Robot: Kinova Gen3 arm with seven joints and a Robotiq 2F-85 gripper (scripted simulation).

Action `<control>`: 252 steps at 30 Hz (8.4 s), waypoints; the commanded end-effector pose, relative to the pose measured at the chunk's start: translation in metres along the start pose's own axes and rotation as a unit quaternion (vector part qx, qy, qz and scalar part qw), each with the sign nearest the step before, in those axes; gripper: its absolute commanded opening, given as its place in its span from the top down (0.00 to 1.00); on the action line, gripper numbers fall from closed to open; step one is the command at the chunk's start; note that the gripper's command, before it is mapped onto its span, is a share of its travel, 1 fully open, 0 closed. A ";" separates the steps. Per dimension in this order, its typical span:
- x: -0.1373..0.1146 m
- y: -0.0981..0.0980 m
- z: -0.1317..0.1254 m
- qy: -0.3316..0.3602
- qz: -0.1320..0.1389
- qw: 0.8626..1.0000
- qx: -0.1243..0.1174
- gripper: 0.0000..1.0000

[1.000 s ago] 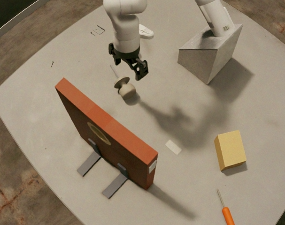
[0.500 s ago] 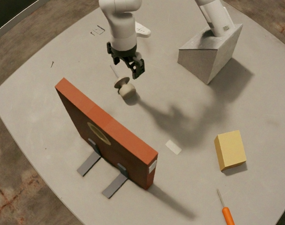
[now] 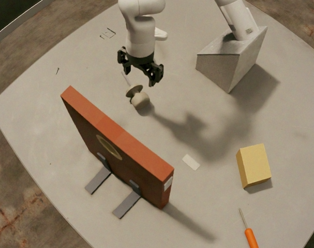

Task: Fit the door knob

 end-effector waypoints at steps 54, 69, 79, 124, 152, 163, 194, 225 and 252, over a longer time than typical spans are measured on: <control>-0.013 0.023 0.005 -0.242 -0.051 0.968 -0.047 0.10; -0.017 0.027 0.006 -0.325 -0.067 0.941 -0.062 0.10; -0.019 0.032 0.007 -0.325 -0.067 0.941 -0.062 0.10; -0.025 0.042 0.008 -0.426 -0.089 0.897 -0.080 0.10; -0.029 0.050 0.009 -0.521 -0.109 0.841 -0.098 0.10; -0.030 0.054 0.009 -0.521 -0.109 0.841 -0.098 0.10; -0.018 0.094 0.007 -0.521 -0.109 0.841 -0.098 0.10; -0.010 0.120 0.005 -0.521 -0.109 0.841 -0.098 0.10; -0.010 0.120 0.005 -0.521 -0.109 0.841 -0.098 0.37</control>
Point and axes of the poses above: the point where the finger pads meet when closed, its own y axis out along the fingers, its own z axis across the jaws, x = y × z, the point moved 2 cm from there along -y, back along the fingers, and after that the axes turned 13 degrees about y, right-handed, at the moved point
